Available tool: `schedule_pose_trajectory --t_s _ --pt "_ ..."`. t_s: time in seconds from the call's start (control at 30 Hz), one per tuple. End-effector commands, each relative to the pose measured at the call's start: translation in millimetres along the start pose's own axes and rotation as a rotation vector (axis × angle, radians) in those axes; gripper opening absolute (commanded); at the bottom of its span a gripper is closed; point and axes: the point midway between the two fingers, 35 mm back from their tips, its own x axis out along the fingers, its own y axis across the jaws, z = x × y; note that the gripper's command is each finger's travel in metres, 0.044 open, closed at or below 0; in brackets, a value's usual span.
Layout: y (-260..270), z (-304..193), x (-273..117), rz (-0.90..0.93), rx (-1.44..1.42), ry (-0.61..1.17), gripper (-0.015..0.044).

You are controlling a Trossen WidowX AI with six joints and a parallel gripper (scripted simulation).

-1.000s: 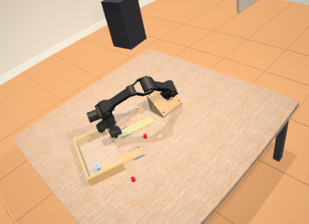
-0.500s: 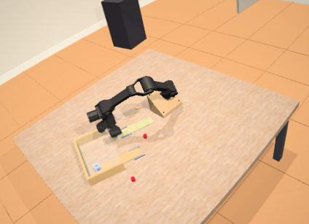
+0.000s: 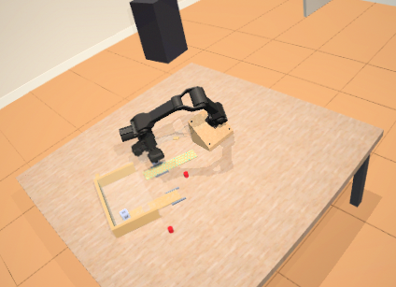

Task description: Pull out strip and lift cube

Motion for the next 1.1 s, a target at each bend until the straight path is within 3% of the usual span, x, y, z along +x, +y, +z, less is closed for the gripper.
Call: schedule_pose_trajectory --t_s 0.0,0.3,0.6,1.07 --pt "-1.4 -6.1 -3.5 -0.002 -0.005 0.000 0.0000" --pt "-6.3 -33.1 -3.2 -0.003 -0.003 0.001 0.0000" --pt "-6.7 -33.5 -38.4 -0.005 -0.003 0.001 0.0000" --pt "-6.7 -33.5 -39.3 -0.005 -0.003 0.001 0.0000"
